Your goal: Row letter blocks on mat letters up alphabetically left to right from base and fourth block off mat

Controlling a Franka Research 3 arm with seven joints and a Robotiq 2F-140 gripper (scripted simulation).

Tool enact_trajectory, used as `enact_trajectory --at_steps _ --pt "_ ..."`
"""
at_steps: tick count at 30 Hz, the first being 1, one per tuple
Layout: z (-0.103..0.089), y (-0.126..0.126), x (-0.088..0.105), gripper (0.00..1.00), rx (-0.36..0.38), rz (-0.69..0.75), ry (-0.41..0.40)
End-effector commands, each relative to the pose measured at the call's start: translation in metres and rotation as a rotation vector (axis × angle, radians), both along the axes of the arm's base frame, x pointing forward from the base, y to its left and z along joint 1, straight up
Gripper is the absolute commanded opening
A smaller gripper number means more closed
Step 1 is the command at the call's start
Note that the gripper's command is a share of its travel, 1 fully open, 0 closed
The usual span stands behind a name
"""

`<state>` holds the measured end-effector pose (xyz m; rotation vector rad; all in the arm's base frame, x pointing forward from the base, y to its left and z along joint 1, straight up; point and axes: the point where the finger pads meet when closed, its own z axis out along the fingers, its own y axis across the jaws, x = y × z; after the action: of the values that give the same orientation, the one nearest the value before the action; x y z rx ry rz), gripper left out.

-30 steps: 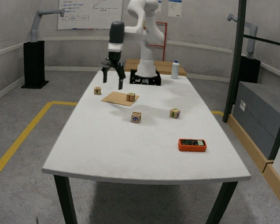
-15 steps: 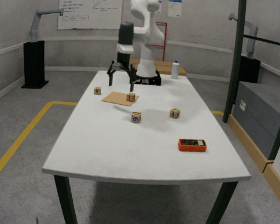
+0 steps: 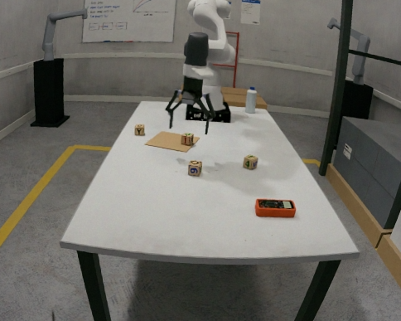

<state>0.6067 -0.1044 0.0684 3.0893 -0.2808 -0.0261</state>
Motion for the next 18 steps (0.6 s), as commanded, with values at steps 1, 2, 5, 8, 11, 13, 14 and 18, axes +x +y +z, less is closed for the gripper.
enact_trajectory --at_steps 1,2,5,8,11,13,14,18 --pt "0.000 0.016 0.007 1.00 0.004 0.139 0.014" --pt "0.000 0.021 0.009 1.00 0.004 0.157 0.014" --pt "0.000 0.035 0.015 1.00 0.006 0.214 0.014" --pt "0.001 0.049 0.021 1.00 0.007 0.272 0.015" --pt "0.001 0.064 0.026 1.00 0.009 0.331 0.015" --pt "0.001 0.074 0.030 1.00 0.010 0.370 0.015" --pt "0.002 0.079 0.032 1.00 0.011 0.390 0.015" --pt "0.002 0.097 0.038 1.00 0.013 0.459 0.015"
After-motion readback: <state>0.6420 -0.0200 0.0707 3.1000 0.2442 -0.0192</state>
